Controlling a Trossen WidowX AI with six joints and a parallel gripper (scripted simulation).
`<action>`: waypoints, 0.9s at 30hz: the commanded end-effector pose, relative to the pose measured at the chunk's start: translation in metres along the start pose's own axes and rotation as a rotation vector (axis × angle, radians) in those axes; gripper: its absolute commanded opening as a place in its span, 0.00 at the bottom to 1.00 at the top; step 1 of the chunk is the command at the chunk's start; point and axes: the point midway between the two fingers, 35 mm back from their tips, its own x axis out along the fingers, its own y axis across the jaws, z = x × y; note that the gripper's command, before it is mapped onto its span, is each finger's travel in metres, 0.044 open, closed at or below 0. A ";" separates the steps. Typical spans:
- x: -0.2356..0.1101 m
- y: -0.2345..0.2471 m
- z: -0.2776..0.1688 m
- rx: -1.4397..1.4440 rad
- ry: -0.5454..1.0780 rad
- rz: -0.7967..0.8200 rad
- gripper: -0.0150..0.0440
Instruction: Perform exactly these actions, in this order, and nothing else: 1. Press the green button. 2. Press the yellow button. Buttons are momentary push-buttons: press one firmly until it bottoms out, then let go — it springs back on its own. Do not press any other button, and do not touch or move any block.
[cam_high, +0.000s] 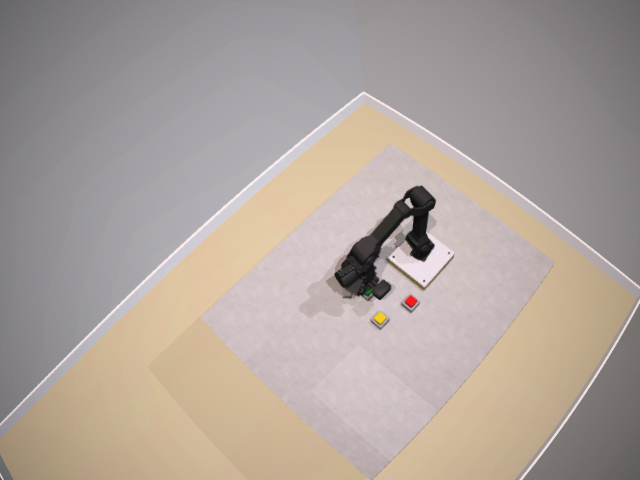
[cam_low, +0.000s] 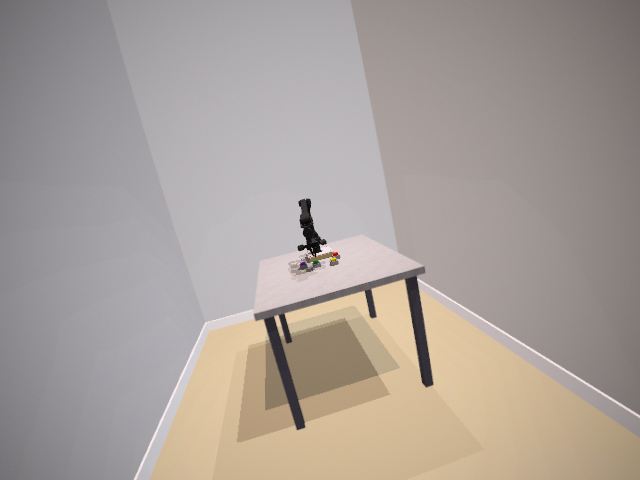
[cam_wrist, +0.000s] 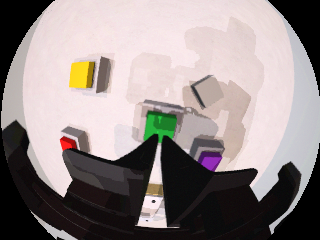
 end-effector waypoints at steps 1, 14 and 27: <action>0.008 -0.001 -0.002 -0.006 0.011 -0.004 0.29; 0.029 -0.001 -0.003 -0.006 0.011 -0.004 0.29; 0.033 0.000 -0.003 -0.006 0.011 -0.004 0.29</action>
